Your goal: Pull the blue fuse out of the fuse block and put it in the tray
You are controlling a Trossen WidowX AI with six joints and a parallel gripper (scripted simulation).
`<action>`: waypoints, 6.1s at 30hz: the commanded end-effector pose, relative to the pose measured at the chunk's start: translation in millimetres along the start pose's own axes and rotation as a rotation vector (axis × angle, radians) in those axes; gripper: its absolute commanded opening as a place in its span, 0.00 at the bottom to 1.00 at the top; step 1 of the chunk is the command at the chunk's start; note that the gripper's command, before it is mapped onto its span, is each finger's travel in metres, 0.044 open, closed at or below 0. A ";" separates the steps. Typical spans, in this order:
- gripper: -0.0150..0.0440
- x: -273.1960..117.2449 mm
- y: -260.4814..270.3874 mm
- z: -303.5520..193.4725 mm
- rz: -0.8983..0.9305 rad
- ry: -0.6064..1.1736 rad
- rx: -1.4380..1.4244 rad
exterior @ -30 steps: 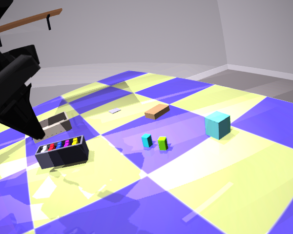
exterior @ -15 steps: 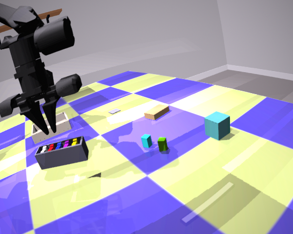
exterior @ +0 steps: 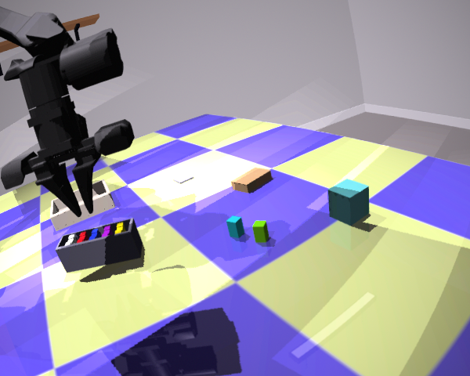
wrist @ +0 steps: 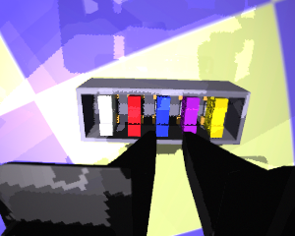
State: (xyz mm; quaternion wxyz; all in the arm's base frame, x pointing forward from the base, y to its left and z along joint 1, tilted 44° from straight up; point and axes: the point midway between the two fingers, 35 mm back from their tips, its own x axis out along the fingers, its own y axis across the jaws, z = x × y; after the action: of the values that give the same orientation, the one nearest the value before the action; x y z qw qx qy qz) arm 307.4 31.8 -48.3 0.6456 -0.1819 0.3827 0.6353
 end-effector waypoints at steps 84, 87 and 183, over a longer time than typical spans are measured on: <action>0.32 36.1 0.7 0.6 0.005 0.002 -0.002; 0.29 36.1 0.7 0.6 0.005 0.002 -0.002; 0.25 -20.1 -0.1 -0.2 0.007 0.001 0.006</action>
State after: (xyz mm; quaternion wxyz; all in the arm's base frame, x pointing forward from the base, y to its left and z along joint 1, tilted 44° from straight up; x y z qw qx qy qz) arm 307.8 21.9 -39.3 0.6441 -0.1732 0.3876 0.6363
